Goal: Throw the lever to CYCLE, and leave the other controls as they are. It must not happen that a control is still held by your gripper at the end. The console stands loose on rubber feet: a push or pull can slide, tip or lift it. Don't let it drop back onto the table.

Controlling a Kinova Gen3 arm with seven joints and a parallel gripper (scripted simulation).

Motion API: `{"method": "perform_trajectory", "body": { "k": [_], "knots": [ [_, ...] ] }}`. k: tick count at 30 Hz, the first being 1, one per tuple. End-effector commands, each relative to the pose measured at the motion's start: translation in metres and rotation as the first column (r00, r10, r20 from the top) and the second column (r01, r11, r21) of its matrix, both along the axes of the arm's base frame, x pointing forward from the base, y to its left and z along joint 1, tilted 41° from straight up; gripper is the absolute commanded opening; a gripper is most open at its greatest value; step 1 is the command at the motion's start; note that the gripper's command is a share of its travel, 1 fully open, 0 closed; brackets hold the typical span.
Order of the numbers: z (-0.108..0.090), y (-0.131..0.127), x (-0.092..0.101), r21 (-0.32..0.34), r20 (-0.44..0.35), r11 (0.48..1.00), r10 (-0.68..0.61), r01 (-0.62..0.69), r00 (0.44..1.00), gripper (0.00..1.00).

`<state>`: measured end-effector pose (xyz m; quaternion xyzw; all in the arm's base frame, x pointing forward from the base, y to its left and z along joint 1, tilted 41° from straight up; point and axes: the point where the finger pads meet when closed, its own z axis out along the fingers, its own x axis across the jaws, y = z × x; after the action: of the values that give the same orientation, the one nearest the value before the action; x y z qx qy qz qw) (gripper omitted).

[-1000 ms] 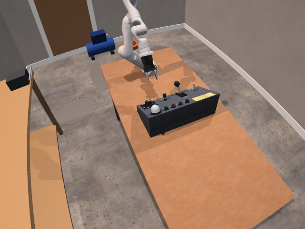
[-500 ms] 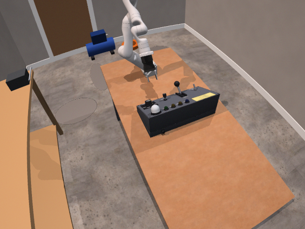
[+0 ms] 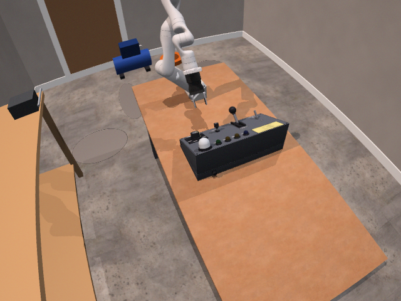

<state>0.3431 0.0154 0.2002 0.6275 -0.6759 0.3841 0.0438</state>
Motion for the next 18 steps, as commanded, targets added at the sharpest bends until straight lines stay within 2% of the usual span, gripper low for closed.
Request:
{"method": "perform_trajectory", "body": {
  "k": [1,18],
  "knots": [
    [0.0008,-0.0015,0.0008,-0.005,-0.001,1.000,0.005,-0.005,1.000,1.00],
    [0.0058,0.0044,-0.0028,-0.001,0.003,1.000,-0.002,0.002,1.000,1.00]
  ]
}}
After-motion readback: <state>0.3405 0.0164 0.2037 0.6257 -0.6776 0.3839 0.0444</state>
